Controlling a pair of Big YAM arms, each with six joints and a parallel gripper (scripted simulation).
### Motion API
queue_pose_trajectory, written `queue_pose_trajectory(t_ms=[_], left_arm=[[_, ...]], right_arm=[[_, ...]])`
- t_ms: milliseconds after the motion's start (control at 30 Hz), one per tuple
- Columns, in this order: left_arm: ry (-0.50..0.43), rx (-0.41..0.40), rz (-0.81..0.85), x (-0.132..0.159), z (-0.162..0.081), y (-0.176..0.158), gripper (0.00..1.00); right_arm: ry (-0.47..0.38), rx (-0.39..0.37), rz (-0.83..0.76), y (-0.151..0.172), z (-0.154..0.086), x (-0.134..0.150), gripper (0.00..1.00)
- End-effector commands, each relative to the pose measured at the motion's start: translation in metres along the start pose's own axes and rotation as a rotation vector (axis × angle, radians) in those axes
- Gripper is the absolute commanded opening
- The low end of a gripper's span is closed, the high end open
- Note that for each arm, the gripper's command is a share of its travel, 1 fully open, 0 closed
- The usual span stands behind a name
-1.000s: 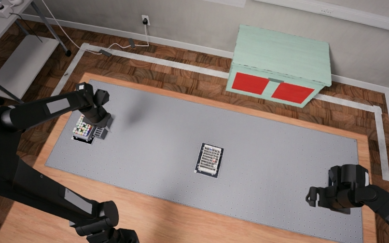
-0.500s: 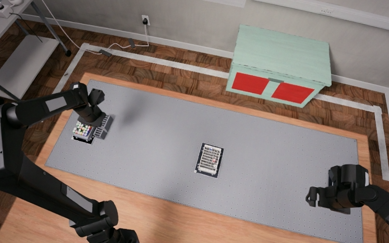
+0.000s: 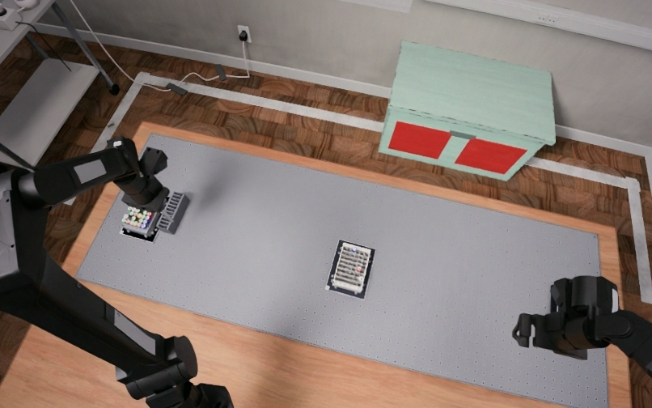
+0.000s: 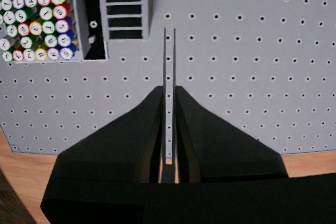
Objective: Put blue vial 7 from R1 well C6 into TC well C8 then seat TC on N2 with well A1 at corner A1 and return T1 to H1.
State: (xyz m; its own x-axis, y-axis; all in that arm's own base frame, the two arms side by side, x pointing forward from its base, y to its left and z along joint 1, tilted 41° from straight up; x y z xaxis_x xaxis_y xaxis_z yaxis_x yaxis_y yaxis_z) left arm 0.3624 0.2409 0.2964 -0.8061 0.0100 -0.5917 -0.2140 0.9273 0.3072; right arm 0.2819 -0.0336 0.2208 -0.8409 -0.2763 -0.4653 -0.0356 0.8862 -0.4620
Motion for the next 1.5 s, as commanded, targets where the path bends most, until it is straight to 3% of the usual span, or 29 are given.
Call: queue_pose_trajectory(t_ms=[0, 867, 1467], left_arm=[[0.004, -0.008, 0.006, -0.010, 0.001, 0.017, 0.07], [0.005, -0.008, 0.006, -0.012, 0.000, 0.057, 0.07], [0.029, 0.023, 0.001, 0.000, 0.012, 0.034, 0.07]], right_arm=[[-0.022, 0.004, 0.014, -0.004, -0.005, -0.009, 1.00], [-0.022, 0.004, 0.014, -0.004, -0.005, -0.009, 1.00], [-0.022, 0.004, 0.014, -0.004, -0.005, -0.009, 1.00]])
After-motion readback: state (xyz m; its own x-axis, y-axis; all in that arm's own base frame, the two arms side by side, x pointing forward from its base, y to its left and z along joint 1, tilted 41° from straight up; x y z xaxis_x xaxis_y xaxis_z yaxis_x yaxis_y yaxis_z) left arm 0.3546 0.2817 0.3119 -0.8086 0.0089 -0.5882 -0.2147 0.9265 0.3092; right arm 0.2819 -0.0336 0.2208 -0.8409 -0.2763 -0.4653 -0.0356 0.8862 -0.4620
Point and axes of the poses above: on each arm, the point where the finger pads meet when closed, its own z axis out along the fingers, its own y axis across the jaws, x = y × z, the point moved 5 cm from there along -z, back along the fingers, and after that the axes turned 10 degrees about -z, right-handed, at the moved point
